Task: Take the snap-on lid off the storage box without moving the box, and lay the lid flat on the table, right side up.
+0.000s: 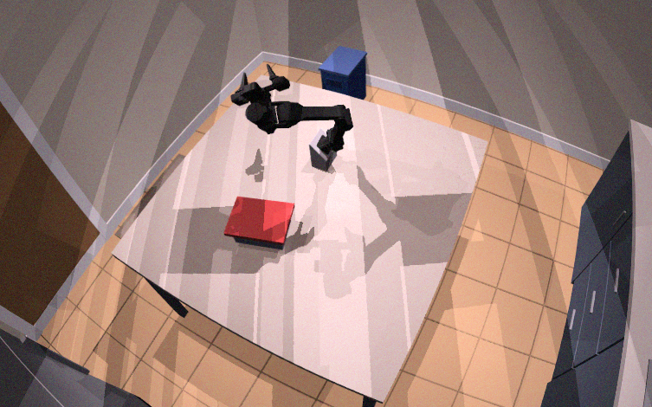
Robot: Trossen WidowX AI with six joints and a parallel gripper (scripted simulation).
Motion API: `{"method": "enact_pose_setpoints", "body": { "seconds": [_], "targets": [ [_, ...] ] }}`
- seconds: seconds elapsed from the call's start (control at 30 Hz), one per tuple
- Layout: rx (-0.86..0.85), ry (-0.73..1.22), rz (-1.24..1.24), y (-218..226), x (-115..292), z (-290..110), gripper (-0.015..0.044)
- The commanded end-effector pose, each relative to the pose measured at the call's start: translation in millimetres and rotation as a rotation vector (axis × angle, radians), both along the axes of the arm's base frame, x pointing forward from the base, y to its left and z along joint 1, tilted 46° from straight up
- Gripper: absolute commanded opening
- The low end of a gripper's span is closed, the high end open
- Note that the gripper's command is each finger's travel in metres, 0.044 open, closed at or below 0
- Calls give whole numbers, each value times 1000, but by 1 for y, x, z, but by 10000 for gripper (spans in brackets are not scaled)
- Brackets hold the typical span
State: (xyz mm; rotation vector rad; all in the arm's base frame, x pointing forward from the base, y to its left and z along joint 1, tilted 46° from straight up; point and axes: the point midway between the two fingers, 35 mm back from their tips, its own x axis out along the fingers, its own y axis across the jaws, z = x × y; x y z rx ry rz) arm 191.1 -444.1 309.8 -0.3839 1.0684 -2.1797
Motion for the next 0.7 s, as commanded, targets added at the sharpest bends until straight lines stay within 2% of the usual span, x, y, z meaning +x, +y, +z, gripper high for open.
{"method": "enact_pose_setpoints", "body": {
  "seconds": [0.0,0.17,0.2,0.3,0.4,0.6,0.67],
  "targets": [
    [7,-6,7,-1,0,-3,374],
    [196,-167,169,-18,12,-73,243],
    [242,-208,200,-19,15,-90,235],
    [385,-342,281,-16,23,-140,235],
    [457,-413,312,-12,27,-164,235],
    [761,-733,383,28,44,-250,235],
    [822,-802,386,39,47,-265,235]
  ]
}}
